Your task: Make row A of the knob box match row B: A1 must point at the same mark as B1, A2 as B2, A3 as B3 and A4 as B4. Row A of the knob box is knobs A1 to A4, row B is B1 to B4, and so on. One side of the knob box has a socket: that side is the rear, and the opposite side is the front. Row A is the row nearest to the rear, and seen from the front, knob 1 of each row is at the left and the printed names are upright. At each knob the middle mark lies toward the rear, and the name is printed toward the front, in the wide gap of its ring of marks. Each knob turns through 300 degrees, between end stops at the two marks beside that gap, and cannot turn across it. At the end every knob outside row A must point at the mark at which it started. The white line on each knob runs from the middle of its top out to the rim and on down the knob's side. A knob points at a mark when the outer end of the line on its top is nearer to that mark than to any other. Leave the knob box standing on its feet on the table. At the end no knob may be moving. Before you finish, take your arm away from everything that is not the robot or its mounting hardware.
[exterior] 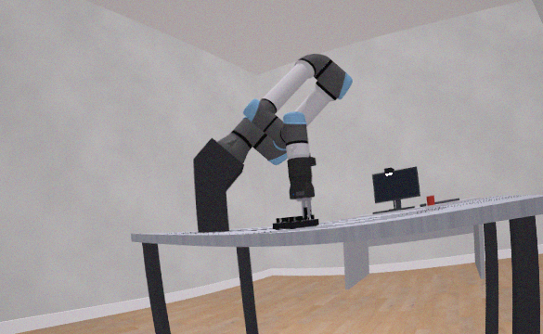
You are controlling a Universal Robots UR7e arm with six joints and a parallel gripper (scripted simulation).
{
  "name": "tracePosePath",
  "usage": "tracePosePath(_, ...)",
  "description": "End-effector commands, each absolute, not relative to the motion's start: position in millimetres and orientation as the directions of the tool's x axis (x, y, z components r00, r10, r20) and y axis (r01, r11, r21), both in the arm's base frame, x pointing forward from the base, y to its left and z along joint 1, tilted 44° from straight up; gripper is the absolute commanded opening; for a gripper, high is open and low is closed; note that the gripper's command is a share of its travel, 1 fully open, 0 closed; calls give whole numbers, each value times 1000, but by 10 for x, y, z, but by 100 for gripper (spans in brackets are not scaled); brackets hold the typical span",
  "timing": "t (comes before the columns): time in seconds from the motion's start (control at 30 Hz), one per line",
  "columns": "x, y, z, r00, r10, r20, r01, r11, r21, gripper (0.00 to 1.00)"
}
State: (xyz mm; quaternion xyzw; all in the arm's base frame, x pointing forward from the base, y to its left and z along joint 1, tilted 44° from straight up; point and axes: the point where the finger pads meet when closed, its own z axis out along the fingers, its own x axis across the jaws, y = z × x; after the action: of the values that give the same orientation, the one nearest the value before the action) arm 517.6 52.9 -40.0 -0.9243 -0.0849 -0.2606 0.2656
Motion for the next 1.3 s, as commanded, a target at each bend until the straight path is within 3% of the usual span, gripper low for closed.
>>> tracePosePath(0.0, 5197, 524, -385, 816, 101, 569, 377, -839, -392, 30)
tracePosePath(0.77, 5199, 524, -381, 557, 469, 685, 705, -703, -92, 30)
tracePosePath(1.27, 5198, 524, -383, 409, 597, 690, 800, -598, 43, 30)
